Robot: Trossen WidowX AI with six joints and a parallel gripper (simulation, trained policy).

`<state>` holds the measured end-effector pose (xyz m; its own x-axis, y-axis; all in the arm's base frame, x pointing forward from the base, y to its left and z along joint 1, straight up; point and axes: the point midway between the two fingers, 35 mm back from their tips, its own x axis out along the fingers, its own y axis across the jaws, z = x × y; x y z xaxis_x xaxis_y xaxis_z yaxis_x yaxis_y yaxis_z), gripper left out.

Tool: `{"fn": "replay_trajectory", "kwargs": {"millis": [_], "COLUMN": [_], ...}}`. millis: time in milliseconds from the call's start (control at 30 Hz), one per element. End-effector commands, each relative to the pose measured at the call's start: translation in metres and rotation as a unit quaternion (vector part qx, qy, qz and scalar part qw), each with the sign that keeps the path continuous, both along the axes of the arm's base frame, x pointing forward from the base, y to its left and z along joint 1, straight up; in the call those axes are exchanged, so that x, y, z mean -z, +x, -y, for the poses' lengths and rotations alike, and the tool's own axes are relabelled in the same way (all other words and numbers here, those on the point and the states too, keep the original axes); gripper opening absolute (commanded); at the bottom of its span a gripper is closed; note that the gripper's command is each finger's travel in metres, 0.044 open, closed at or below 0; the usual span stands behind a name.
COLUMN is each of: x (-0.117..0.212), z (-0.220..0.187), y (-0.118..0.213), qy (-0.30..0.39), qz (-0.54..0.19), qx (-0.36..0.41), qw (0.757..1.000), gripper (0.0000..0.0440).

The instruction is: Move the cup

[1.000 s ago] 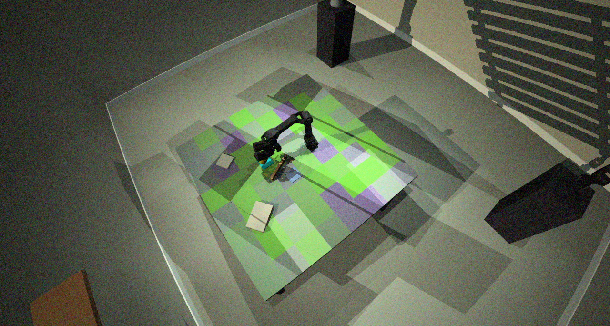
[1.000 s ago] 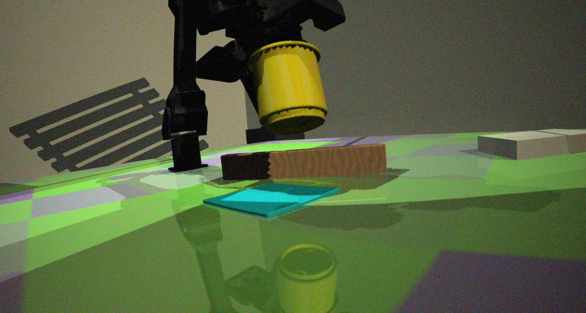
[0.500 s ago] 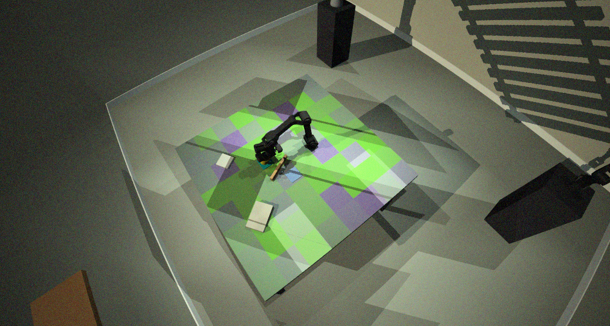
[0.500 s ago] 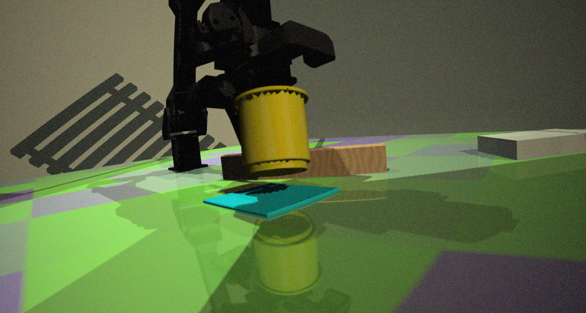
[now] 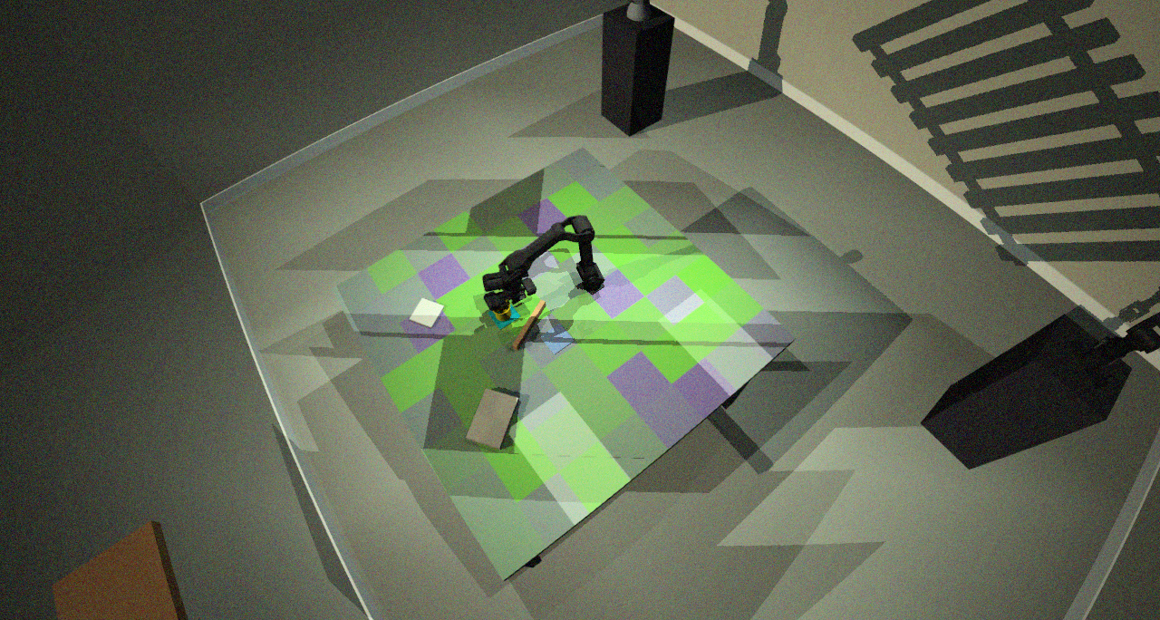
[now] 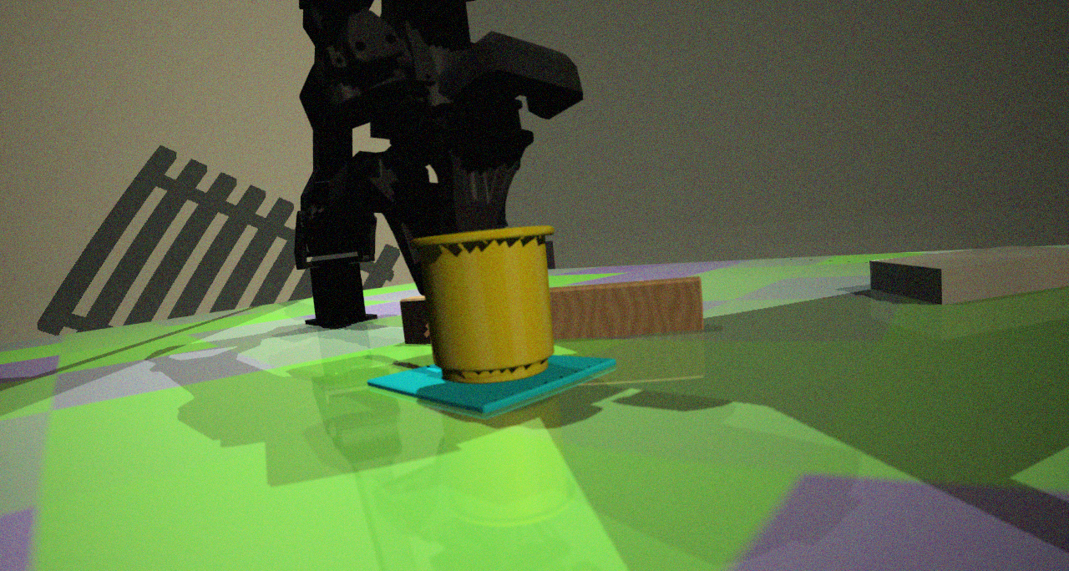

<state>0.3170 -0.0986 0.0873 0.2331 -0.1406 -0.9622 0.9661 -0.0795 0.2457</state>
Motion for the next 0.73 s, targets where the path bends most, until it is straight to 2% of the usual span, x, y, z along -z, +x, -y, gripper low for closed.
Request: {"fn": "replay_trajectory", "kwargs": {"millis": [0,467,533,700], "x": [-0.006,-0.047,-0.055,-0.071], "z": [0.000,0.003,0.005,0.010], "y": [-0.004,-0.016,-0.016,-0.019], "qy": [0.007,0.017,0.016,0.015], "qz": [0.007,0.046,0.054,0.067], "qx": [0.002,0.020,0.023,0.034], "qw": [1.000,0.999,0.998,0.997], "gripper": [0.0186,0.0249,0.0270,0.0369]}}
